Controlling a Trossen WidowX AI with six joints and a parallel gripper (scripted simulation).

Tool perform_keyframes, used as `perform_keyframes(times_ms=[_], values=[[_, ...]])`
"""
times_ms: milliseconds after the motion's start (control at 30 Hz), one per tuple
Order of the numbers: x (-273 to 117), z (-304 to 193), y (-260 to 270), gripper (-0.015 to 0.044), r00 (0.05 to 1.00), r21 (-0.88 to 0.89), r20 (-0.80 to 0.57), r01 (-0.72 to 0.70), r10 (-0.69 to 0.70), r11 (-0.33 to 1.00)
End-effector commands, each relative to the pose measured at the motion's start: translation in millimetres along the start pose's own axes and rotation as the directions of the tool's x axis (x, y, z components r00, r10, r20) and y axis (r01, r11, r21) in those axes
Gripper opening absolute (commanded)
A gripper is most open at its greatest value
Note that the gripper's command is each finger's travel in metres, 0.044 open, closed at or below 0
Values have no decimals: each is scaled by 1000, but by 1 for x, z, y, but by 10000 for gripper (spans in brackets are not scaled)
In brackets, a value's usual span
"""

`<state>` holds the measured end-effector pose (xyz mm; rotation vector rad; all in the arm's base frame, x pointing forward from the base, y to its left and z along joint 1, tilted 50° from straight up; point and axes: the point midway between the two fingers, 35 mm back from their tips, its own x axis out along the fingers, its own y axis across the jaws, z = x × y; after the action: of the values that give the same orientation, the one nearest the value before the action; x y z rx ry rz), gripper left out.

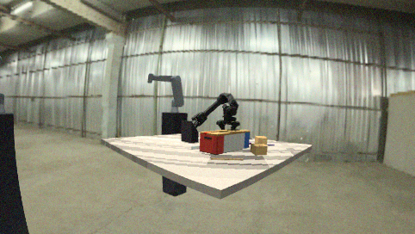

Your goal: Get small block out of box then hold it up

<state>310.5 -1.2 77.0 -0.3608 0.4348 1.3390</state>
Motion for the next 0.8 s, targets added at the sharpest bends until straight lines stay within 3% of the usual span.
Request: perform_keyframes(times_ms=[0,767], values=[[4,8,-2,400,1000,-23,16,1,-1,1000],[2,-3,-4,400,1000,-23,15,1,-1,1000]])
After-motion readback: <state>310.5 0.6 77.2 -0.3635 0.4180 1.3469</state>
